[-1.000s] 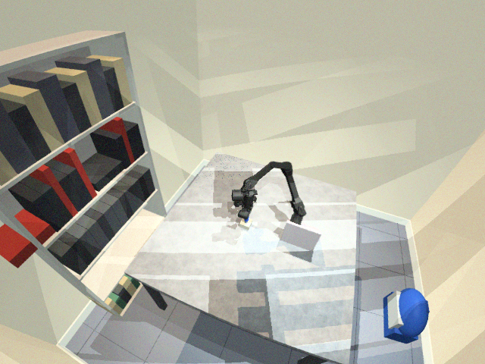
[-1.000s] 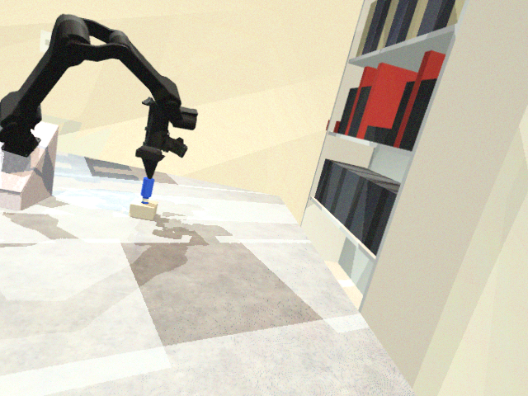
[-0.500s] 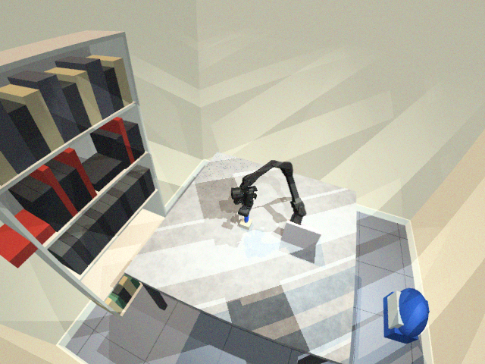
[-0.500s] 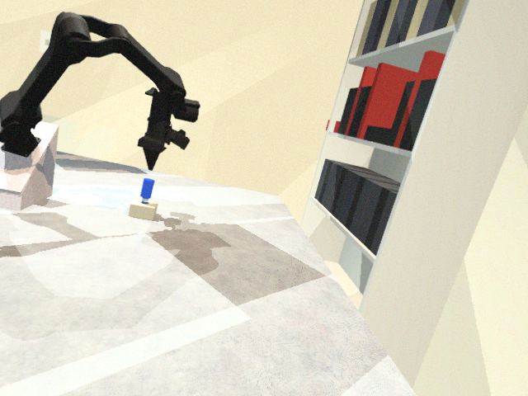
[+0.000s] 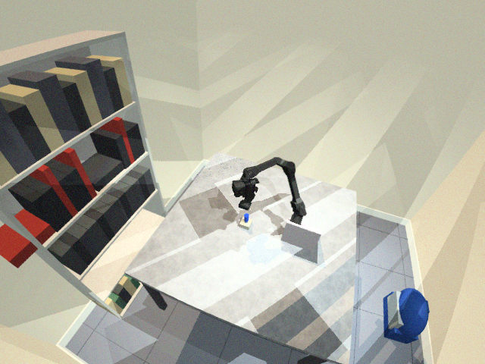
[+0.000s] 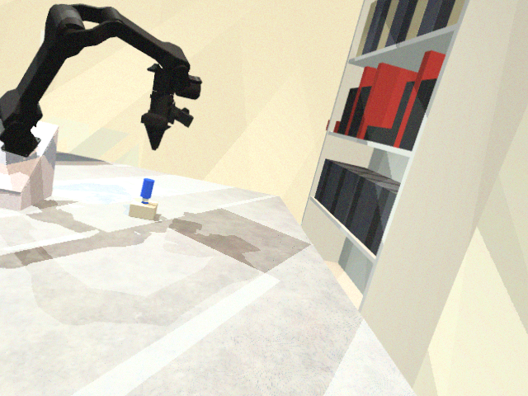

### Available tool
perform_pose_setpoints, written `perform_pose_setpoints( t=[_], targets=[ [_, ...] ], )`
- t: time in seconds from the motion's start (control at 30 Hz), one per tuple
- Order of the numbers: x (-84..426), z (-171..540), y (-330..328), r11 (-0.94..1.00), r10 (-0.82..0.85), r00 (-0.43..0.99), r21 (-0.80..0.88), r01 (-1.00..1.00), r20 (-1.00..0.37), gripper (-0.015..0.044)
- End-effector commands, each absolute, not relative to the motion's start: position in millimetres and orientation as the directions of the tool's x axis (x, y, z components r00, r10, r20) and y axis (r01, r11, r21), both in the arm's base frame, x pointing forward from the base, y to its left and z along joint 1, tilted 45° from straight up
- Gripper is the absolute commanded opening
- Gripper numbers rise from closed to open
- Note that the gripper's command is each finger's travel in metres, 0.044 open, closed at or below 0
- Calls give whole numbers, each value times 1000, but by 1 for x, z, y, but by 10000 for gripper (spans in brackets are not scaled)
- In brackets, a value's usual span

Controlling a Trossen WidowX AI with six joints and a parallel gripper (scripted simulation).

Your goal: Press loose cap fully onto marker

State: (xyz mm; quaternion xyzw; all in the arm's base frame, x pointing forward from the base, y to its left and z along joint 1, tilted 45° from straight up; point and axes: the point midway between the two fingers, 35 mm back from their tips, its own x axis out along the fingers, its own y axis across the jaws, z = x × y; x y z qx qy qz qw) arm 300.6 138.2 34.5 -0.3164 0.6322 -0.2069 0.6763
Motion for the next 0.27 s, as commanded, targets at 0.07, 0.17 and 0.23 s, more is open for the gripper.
perform_pose_setpoints(
  t=[0.07,0.17,0.23],
  targets=[
    [300,34,138,716,-680,111,-689,-117,-725,289],
    [300,34,138,716,-680,111,-689,-117,-725,368],
    [300,34,138,716,-680,111,-689,-117,-725,420]
  ],
)
